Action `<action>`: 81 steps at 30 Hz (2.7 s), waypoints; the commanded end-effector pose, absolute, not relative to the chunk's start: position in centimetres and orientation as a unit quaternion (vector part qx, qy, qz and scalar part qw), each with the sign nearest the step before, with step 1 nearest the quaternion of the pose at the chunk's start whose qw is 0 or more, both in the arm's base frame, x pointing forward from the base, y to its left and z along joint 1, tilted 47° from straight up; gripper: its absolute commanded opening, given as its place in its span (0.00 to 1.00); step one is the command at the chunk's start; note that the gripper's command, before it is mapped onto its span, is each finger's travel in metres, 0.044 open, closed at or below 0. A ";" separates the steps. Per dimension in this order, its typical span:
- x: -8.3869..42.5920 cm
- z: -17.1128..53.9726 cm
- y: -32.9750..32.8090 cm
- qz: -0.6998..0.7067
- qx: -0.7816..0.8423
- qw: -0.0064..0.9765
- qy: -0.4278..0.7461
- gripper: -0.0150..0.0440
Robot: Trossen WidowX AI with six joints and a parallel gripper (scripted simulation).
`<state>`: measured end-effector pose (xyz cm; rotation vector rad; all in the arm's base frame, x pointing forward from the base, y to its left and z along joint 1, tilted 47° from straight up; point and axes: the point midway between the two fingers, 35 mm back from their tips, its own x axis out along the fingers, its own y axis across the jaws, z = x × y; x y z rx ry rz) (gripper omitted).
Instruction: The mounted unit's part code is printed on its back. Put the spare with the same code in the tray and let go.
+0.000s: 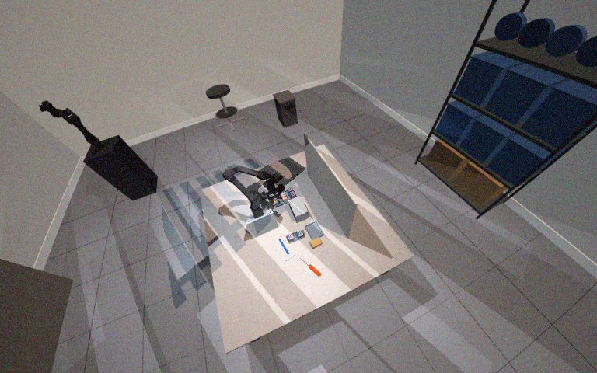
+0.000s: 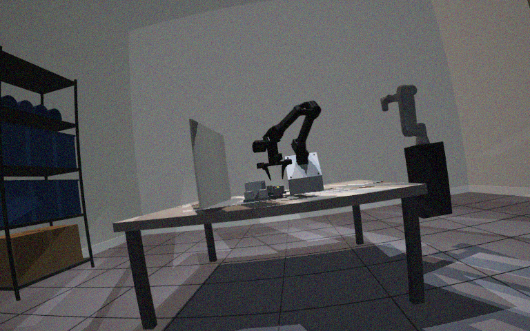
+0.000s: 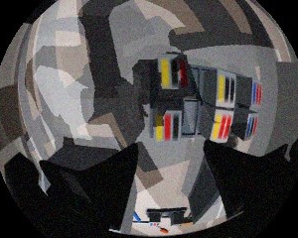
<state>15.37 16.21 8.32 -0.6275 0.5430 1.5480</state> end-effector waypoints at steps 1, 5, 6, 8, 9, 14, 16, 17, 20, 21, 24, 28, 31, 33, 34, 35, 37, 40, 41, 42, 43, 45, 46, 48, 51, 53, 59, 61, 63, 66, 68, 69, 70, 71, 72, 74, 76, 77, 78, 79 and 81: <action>15.4 7.8 16.6 0.678 -0.276 0.638 0.241 0.76; 15.5 7.3 17.1 0.678 -0.277 0.637 0.242 0.76; 15.5 7.2 17.2 0.678 -0.277 0.637 0.242 0.76; 15.6 7.0 17.4 0.678 -0.277 0.637 0.242 0.76; 15.6 6.9 17.5 0.677 -0.277 0.637 0.243 0.76; 15.6 6.3 18.1 0.677 -0.278 0.636 0.243 0.76; 15.6 6.1 18.4 0.677 -0.278 0.636 0.243 0.76; 15.6 6.0 18.5 0.677 -0.278 0.636 0.243 0.76; 15.6 5.6 18.9 0.677 -0.278 0.636 0.243 0.76; 15.6 5.5 19.0 0.677 -0.278 0.636 0.243 0.76; 15.6 5.2 19.4 0.677 -0.278 0.636 0.243 0.76; 15.5 4.8 19.9 0.677 -0.277 0.637 0.242 0.76; 15.4 4.5 20.3 0.677 -0.277 0.637 0.242 0.76; 15.3 4.3 20.5 0.678 -0.276 0.637 0.242 0.76; 15.3 4.2 20.7 0.678 -0.276 0.637 0.242 0.76; 15.3 4.1 20.8 0.678 -0.276 0.638 0.241 0.76; 15.2 4.0 21.0 0.678 -0.275 0.638 0.241 0.76; 15.1 3.7 21.4 0.678 -0.274 0.638 0.240 0.76; 15.0 3.6 21.5 0.678 -0.274 0.638 0.240 0.76; 15.0 3.5 21.7 0.678 -0.273 0.639 0.240 0.76; 14.9 3.4 21.8 0.678 -0.273 0.639 0.240 0.76; 14.9 3.3 21.9 0.678 -0.272 0.639 0.239 0.76; 14.9 3.3 22.0 0.678 -0.272 0.639 0.239 0.76; 14.9 3.3 22.0 0.678 -0.272 0.639 0.239 0.76; 14.9 3.4 21.9 0.680 -0.272 0.638 0.238 0.72; 14.9 3.4 21.9 0.680 -0.272 0.638 0.238 0.63; 14.9 3.4 21.9 0.680 -0.272 0.638 0.238 0.50; 14.9 3.4 21.9 0.680 -0.272 0.638 0.238 0.47; 14.9 3.4 21.9 0.680 -0.272 0.638 0.238 0.45; 14.9 3.4 21.9 0.680 -0.272 0.638 0.238 0.32; 14.9 3.4 21.9 0.680 -0.272 0.638 0.238 0.25; 14.9 3.4 21.9 0.680 -0.272 0.638 0.238 0.25; 14.9 3.4 21.9 0.680 -0.272 0.638 0.238 0.25; 14.9 3.4 21.9 0.680 -0.272 0.638 0.238 0.25; 14.9 3.4 21.9 0.680 -0.272 0.638 0.238 0.25; 14.9 3.4 21.9 0.680 -0.272 0.638 0.238 0.25; 14.9 3.5 21.8 0.680 -0.272 0.638 0.238 0.25; 14.9 3.6 21.7 0.680 -0.273 0.638 0.239 0.25; 15.1 3.8 21.4 0.679 -0.274 0.637 0.239 0.25; 15.2 4.0 21.1 0.679 -0.275 0.637 0.240 0.25; 15.4 4.6 20.4 0.679 -0.276 0.637 0.241 0.25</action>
